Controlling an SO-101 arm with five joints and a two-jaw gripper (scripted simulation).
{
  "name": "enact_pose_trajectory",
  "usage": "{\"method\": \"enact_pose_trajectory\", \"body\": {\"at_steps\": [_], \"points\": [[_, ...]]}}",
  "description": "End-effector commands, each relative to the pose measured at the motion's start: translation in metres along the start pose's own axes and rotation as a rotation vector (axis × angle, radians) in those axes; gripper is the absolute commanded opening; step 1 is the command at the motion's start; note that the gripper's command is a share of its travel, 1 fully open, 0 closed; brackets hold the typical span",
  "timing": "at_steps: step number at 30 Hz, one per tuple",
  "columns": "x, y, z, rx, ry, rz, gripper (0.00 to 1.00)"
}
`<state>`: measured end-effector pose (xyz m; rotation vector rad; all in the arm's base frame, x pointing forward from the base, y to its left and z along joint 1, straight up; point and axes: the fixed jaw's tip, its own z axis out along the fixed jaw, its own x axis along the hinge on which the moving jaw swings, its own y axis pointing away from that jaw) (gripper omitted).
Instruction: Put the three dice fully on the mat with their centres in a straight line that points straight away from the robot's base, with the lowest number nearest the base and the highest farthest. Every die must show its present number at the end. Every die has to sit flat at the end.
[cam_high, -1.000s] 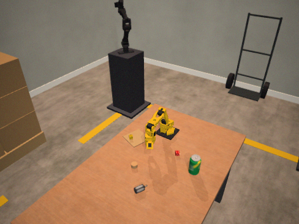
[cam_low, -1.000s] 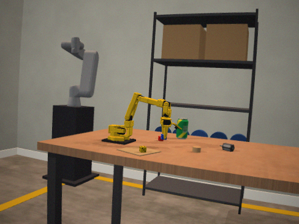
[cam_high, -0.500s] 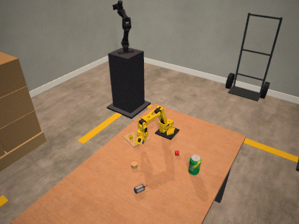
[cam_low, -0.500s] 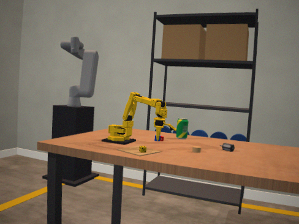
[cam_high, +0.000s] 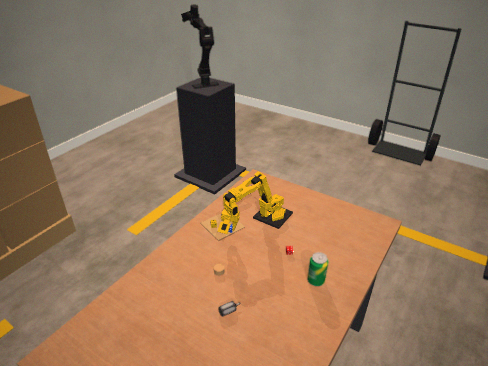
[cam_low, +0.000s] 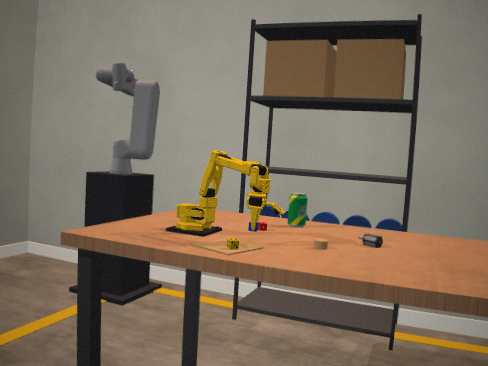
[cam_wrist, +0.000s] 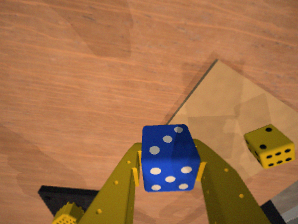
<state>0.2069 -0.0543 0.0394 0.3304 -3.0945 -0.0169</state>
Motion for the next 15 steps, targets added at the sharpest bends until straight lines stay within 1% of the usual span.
{"method": "enact_pose_trajectory", "body": {"at_steps": [1, 5, 7, 11, 15], "points": [[0.007, -0.014, -0.003, 0.008, -0.02, 0.077, 0.0], [0.021, -0.032, -0.002, 0.006, -0.021, 0.182, 0.0], [0.021, -0.032, -0.002, 0.006, -0.021, 0.182, 0.0], [0.036, -0.049, -0.002, 0.004, -0.022, 0.288, 0.0], [0.048, -0.06, -0.002, 0.003, -0.023, 0.365, 0.0]]}}
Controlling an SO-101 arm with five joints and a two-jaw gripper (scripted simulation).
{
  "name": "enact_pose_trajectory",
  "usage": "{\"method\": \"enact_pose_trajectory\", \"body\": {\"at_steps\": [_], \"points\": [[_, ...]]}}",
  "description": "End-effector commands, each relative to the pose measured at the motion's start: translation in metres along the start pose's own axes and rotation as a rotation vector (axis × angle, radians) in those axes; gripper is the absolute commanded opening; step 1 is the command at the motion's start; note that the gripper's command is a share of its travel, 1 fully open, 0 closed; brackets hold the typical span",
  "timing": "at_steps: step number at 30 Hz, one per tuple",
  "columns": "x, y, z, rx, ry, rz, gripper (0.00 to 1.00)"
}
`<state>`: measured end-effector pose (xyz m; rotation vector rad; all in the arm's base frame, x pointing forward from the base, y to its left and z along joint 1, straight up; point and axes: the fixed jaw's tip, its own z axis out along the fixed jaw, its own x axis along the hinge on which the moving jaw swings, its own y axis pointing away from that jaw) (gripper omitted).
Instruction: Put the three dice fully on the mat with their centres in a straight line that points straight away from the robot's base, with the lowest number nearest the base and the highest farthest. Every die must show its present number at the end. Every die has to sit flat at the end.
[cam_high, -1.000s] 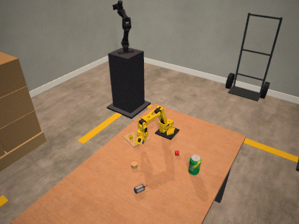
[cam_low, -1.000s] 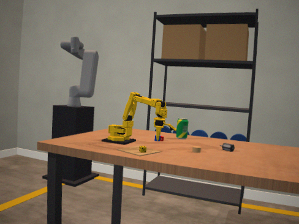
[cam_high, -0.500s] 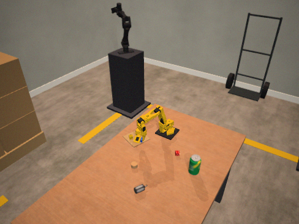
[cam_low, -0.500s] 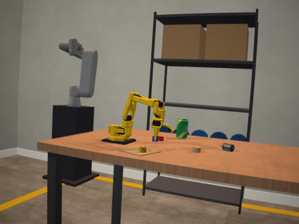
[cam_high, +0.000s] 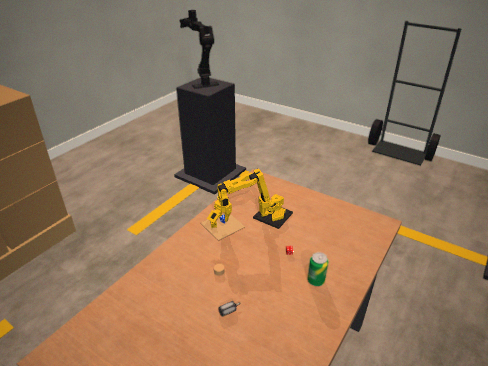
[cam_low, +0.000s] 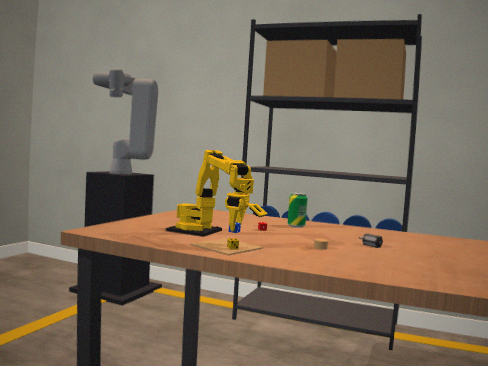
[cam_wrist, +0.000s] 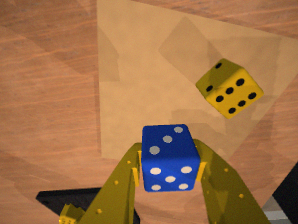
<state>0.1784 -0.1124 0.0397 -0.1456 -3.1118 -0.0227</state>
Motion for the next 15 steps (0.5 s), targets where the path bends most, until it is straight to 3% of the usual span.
{"method": "enact_pose_trajectory", "body": {"at_steps": [1, 15], "points": [[0.006, -0.0132, -0.0024, 0.008, -0.019, 0.071, 0.0], [0.0109, -0.0203, -0.0072, 0.018, -0.039, 0.124, 0.0]]}}
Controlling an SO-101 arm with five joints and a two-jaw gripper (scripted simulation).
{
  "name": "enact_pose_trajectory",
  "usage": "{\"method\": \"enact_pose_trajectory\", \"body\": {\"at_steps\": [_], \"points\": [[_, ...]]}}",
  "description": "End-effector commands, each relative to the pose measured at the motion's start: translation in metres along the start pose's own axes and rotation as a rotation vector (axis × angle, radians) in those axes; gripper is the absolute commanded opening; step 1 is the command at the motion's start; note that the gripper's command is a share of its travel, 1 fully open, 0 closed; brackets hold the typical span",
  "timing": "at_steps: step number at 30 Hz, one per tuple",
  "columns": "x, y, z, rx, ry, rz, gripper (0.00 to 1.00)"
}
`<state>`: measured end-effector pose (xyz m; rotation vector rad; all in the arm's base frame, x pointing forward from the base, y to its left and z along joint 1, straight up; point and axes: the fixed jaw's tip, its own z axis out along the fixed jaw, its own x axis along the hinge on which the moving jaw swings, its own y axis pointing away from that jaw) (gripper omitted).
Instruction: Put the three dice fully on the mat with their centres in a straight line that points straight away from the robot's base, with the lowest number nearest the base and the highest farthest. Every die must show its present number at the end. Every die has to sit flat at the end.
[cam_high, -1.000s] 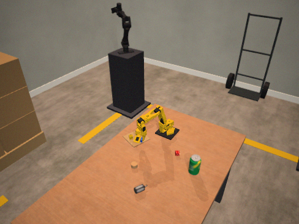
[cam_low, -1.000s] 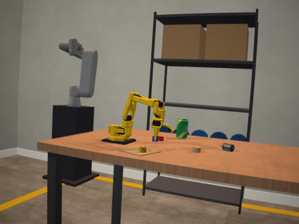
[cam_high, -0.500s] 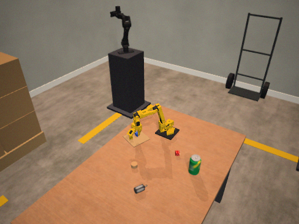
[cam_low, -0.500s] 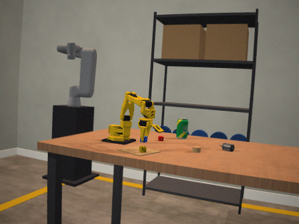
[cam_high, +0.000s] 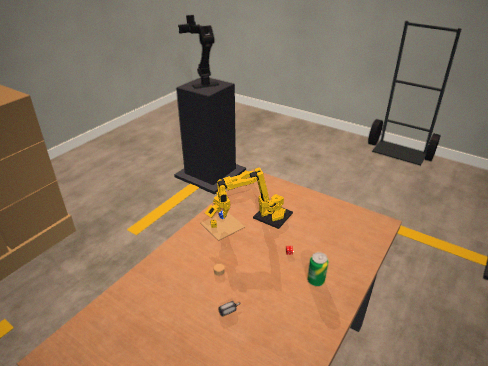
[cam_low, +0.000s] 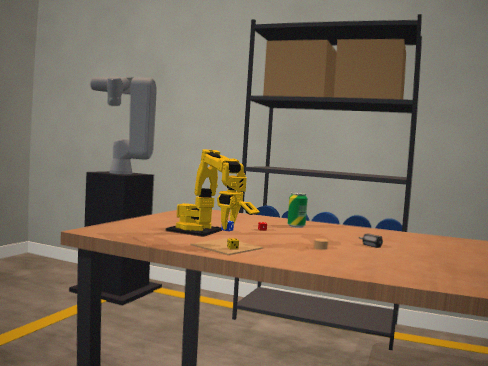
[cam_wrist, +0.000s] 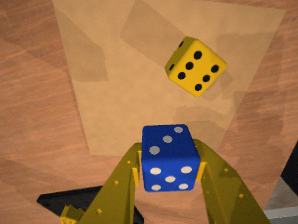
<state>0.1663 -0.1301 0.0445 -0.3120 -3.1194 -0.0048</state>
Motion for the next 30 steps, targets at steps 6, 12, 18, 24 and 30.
{"method": "enact_pose_trajectory", "body": {"at_steps": [6, 12, 18, 24, 30], "points": [[0.0002, -0.0016, -0.0024, 0.008, -0.018, 0.019, 0.0], [0.0002, -0.0016, -0.0024, 0.008, -0.018, 0.019, 0.0], [0.0001, -0.0017, 0.0002, 0.008, -0.018, 0.019, 0.0], [0.0001, -0.0017, 0.0035, 0.008, -0.018, 0.019, 0.0], [0.0001, -0.0017, 0.0037, 0.008, -0.018, 0.019, 0.0]]}}
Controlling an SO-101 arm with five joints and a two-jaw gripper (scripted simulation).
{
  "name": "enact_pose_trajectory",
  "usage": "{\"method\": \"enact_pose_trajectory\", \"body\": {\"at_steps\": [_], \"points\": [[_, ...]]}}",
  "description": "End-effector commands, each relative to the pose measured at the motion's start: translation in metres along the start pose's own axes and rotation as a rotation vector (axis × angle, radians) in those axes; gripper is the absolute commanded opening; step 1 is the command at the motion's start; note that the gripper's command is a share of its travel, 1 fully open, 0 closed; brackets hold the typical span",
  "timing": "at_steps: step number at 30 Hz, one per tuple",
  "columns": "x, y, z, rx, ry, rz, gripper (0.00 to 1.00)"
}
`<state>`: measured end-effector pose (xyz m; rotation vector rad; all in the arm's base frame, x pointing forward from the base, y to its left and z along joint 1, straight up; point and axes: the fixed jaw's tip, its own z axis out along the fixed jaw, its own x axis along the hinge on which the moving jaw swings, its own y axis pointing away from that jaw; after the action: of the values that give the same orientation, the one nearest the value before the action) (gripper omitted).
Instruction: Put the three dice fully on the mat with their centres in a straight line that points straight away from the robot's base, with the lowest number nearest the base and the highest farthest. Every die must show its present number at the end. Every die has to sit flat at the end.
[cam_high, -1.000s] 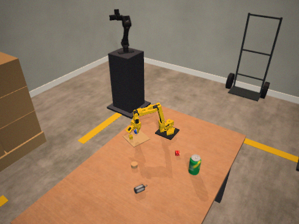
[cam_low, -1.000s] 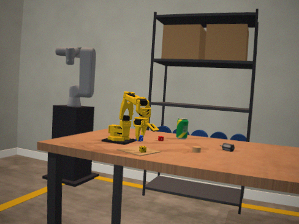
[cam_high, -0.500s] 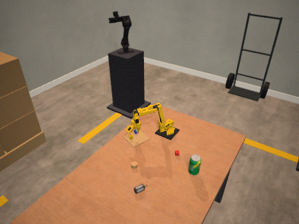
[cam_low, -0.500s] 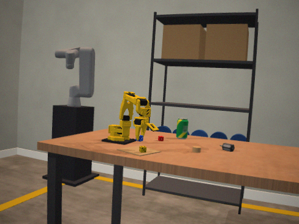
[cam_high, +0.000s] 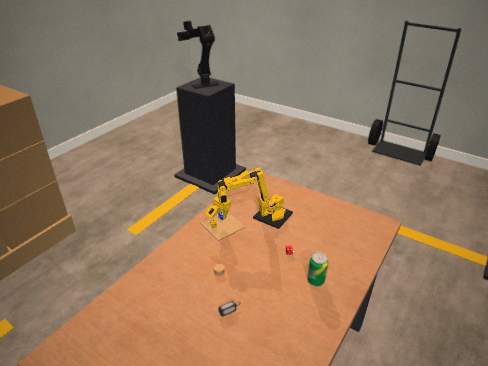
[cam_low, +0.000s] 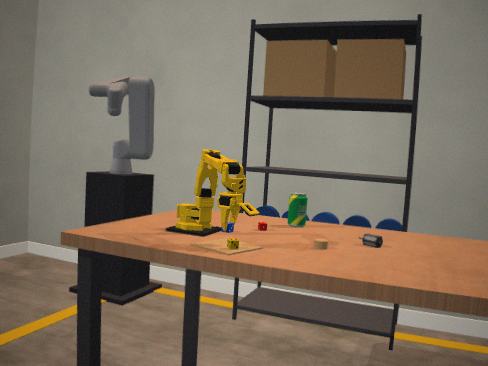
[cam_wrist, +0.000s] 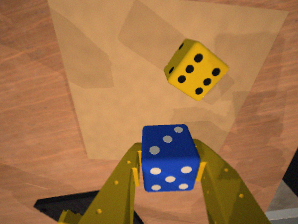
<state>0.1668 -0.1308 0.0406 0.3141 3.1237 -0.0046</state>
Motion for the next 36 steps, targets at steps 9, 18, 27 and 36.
{"method": "enact_pose_trajectory", "body": {"at_steps": [9, 18, 27, 36], "points": [[0.001, -0.001, 0.005, 0.003, -0.009, 0.018, 0.0], [0.001, -0.001, 0.006, 0.003, -0.009, 0.018, 0.0], [0.001, -0.001, 0.011, 0.003, -0.009, 0.018, 0.0], [0.001, -0.001, 0.012, 0.003, -0.009, 0.018, 0.0]]}}
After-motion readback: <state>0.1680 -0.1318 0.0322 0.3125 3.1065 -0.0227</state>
